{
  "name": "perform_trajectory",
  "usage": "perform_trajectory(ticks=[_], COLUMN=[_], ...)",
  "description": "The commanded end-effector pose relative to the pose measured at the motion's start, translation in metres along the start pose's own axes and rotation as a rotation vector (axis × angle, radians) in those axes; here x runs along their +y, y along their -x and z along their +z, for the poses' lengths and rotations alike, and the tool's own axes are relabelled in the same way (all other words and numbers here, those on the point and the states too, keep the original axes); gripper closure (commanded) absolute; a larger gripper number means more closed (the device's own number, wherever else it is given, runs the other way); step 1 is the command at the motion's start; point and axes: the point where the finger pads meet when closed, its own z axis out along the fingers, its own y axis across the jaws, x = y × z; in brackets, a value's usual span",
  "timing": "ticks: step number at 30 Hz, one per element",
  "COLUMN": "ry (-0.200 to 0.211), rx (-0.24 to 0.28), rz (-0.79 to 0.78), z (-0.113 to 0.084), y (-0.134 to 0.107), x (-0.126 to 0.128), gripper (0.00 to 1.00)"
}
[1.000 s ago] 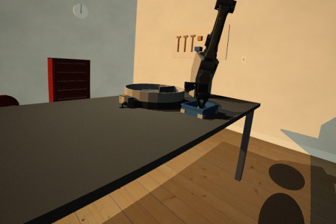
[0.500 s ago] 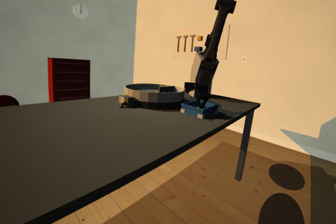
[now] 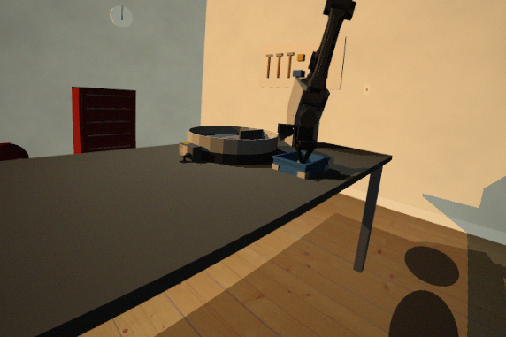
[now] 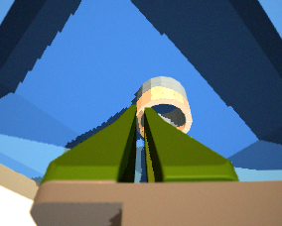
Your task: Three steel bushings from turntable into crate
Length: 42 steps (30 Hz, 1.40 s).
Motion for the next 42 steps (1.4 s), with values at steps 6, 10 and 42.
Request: perform_trajectory(ticks=[6,10,42], ry=[0.02,0.02,0.02], rx=[-0.005,-0.005,-0.005], rz=[-0.001,-0.001,-0.002], z=[0.0004,0.0004,0.0004], y=[-0.0017,-0.0017,-0.0017], x=[0.0118,0.0118,0.0118], gripper=[1.0,1.0,0.86])
